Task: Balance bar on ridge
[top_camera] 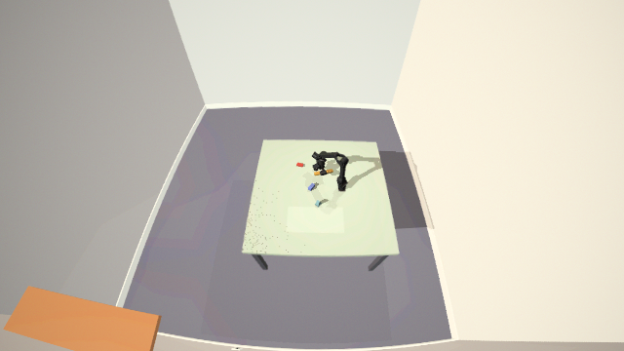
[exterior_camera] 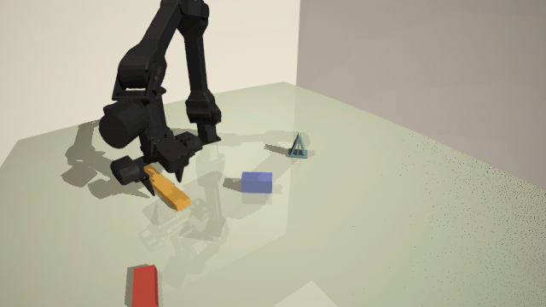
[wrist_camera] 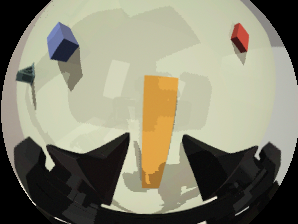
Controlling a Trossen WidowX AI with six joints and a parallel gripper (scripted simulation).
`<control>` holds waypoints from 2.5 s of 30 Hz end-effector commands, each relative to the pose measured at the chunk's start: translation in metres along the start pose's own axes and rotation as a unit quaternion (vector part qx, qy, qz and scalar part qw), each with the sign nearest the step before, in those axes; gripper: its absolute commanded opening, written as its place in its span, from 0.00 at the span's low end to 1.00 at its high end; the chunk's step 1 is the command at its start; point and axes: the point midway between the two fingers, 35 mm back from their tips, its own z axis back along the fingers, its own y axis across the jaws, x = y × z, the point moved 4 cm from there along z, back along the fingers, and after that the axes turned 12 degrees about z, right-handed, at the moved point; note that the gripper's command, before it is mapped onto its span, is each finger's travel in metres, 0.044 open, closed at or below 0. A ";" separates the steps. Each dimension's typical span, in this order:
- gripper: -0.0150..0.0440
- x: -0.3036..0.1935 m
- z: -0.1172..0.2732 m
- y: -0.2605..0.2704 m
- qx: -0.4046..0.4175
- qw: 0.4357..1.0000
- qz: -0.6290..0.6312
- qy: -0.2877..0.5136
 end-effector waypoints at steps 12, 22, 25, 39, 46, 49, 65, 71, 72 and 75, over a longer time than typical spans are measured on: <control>0.79 0.000 -0.008 0.001 0.001 1.000 0.003 -0.002; 0.48 0.000 -0.007 0.001 0.001 1.000 0.000 0.000; 0.44 0.000 -0.007 0.001 0.001 1.000 0.000 0.000; 0.25 0.001 0.016 -0.004 0.001 1.000 0.001 0.000; 0.25 0.002 0.033 -0.005 0.001 1.000 0.001 0.000; 0.25 0.002 0.041 -0.006 0.001 1.000 0.001 -0.001; 0.25 0.002 0.081 -0.004 0.001 1.000 0.002 -0.001; 0.25 0.001 0.097 -0.002 0.001 1.000 0.002 -0.002; 0.25 0.001 0.099 -0.002 0.001 1.000 0.002 -0.002; 0.25 0.000 0.107 0.000 0.001 1.000 0.003 -0.002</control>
